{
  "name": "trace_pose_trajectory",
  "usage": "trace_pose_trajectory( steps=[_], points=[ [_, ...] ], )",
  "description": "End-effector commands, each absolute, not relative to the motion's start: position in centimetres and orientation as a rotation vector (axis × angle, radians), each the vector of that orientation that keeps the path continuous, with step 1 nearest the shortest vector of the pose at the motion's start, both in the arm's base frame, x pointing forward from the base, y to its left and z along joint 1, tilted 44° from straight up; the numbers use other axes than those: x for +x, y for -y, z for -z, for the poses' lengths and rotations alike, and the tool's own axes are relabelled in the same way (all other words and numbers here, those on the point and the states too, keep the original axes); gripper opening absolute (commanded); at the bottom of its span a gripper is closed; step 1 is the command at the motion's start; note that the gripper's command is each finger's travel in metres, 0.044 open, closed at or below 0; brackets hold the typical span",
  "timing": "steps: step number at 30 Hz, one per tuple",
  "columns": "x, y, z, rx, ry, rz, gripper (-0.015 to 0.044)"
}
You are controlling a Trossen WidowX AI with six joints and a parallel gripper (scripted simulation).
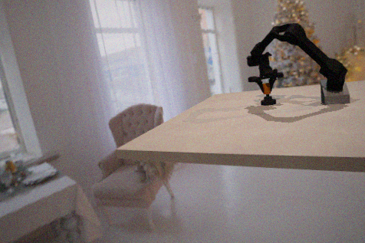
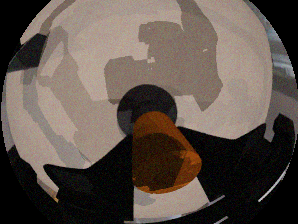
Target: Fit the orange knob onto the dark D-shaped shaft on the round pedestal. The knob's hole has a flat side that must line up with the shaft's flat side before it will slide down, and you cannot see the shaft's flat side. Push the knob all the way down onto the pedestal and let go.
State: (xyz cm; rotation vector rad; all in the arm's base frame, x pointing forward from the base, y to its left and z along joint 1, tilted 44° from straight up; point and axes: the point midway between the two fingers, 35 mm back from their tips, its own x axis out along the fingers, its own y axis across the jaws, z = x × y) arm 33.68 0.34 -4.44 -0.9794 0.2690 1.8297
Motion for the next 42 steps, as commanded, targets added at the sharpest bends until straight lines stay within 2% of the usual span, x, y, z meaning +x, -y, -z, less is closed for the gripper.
trace_pose_trajectory(
  steps=[1,14,21,42],
  points=[
    [33.68,-0.35,4.46,-0.979,-0.268,-1.827,0.0],
    [33.41,-0.01,4.06,-0.985,-0.26,-1.83,0.0],
    [33.46,0.03,4.21,-1.122,-0.078,-1.882,0.0],
    [33.26,-0.36,4.42,-1.122,-0.077,-1.882,0.0]
  ],
)
